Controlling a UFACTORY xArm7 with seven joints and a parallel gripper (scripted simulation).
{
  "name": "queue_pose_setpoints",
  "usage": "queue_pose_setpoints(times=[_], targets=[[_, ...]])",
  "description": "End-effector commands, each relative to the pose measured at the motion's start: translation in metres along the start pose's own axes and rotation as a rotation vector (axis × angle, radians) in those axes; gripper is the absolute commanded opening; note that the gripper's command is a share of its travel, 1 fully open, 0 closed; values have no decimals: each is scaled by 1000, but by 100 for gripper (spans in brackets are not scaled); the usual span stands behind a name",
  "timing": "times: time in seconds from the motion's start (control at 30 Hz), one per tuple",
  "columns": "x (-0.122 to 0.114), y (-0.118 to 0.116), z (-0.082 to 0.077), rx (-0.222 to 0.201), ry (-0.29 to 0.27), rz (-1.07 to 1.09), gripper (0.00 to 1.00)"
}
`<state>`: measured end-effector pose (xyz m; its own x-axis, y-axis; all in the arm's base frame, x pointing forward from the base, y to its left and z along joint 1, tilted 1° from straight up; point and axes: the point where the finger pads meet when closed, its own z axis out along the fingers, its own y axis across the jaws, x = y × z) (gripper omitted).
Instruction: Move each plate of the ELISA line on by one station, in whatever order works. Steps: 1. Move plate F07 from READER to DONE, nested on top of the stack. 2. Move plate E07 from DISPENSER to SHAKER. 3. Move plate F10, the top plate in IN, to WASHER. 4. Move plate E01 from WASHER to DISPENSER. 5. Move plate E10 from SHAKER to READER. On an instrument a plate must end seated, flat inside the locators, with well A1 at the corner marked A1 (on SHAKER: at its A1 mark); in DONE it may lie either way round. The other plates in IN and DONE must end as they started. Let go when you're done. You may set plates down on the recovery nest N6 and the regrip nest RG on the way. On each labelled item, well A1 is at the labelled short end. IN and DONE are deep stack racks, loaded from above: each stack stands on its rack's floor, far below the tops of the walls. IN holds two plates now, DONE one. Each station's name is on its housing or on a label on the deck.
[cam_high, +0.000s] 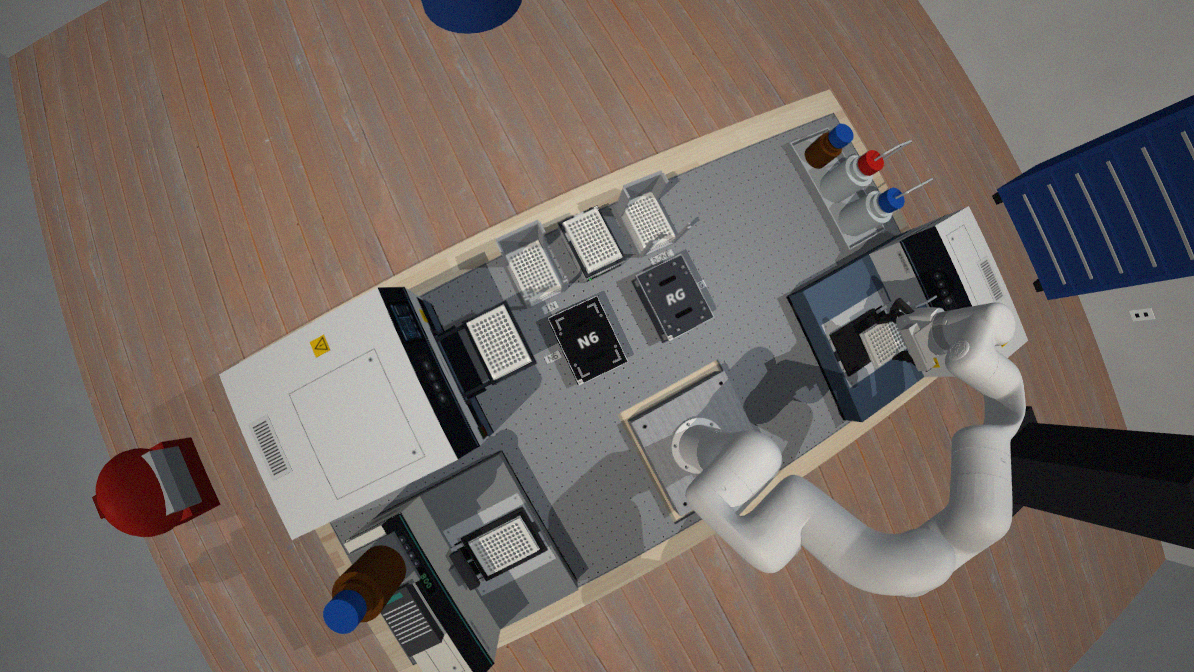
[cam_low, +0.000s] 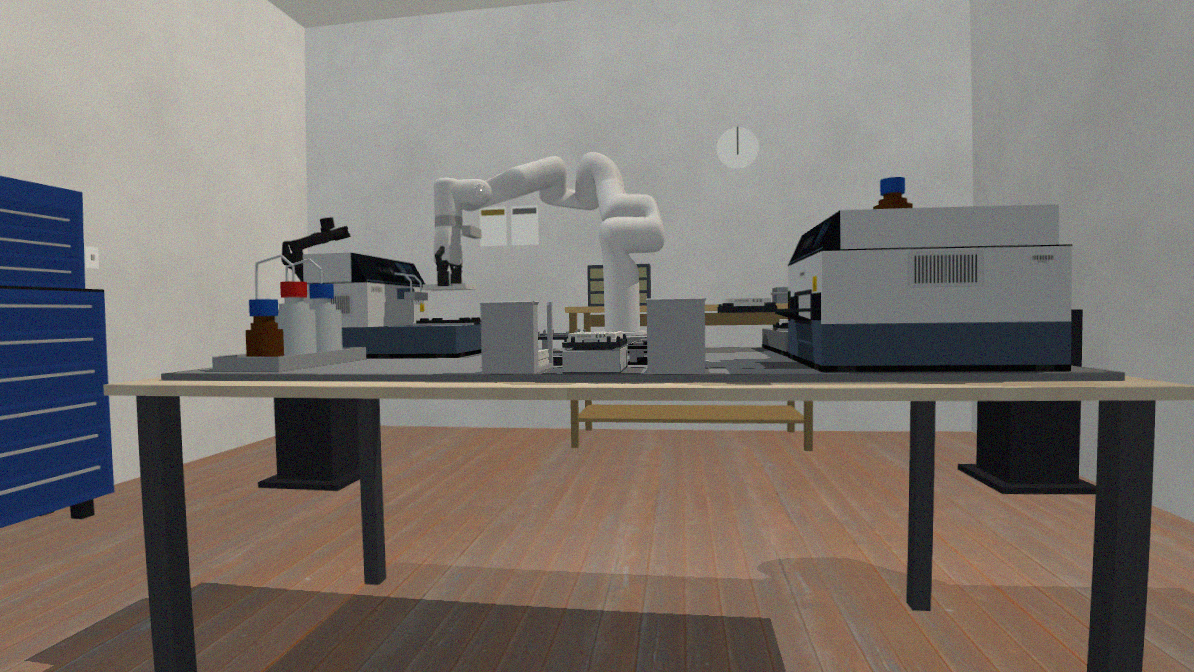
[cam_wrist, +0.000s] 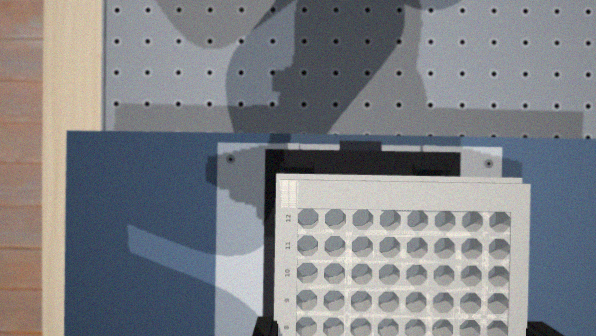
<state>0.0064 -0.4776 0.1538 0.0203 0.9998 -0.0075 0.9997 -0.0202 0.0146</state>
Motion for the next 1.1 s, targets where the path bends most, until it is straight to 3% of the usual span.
queue_pose_setpoints(times=[0.0, 1.07], targets=[[-1, 1, 2, -1, -5, 0, 0], [-2, 1, 39, -1, -5, 0, 0]])
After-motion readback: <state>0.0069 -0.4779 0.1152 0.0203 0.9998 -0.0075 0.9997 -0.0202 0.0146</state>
